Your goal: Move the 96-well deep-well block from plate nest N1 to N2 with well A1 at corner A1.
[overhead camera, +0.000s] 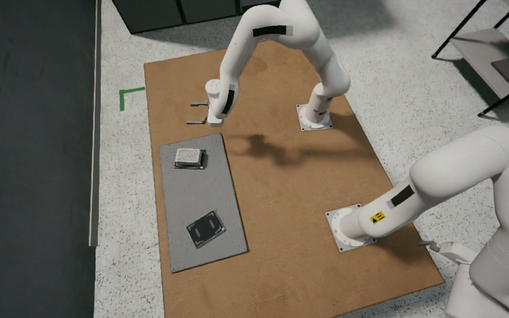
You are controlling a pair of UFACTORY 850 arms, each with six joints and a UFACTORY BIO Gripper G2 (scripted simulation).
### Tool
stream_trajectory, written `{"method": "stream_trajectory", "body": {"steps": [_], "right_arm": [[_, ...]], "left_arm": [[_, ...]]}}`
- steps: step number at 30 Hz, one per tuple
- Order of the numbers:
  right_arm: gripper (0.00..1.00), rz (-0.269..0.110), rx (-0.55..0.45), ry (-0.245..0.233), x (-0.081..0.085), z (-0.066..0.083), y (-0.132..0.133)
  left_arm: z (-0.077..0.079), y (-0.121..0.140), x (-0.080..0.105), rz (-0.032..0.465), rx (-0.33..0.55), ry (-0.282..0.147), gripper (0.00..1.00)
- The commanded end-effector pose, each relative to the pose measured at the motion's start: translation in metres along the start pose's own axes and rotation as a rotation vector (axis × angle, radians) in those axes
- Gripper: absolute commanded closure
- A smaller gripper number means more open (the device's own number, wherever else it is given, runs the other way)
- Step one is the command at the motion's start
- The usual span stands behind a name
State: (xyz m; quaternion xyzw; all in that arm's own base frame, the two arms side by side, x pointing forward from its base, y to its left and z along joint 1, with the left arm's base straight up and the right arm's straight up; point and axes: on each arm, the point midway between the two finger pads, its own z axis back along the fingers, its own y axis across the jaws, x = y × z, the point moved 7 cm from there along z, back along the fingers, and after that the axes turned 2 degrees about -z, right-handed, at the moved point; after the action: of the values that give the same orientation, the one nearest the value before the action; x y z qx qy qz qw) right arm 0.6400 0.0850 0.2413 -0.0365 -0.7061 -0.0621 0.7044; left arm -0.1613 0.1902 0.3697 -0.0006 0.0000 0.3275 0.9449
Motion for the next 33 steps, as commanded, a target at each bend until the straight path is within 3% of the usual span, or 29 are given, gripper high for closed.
{"method": "stream_trajectory", "body": {"steps": [1, 33], "right_arm": [[0.63, 0.001, -0.001, -0.002, -0.014, -0.007, 0.019], [0.63, 0.000, -0.001, -0.002, -0.100, -0.034, 0.126]], "left_arm": [[0.000, 0.000, 0.000, 0.000, 0.001, 0.000, 0.00], [0.000, 0.000, 0.000, 0.000, 0.001, 0.000, 0.00]]}}
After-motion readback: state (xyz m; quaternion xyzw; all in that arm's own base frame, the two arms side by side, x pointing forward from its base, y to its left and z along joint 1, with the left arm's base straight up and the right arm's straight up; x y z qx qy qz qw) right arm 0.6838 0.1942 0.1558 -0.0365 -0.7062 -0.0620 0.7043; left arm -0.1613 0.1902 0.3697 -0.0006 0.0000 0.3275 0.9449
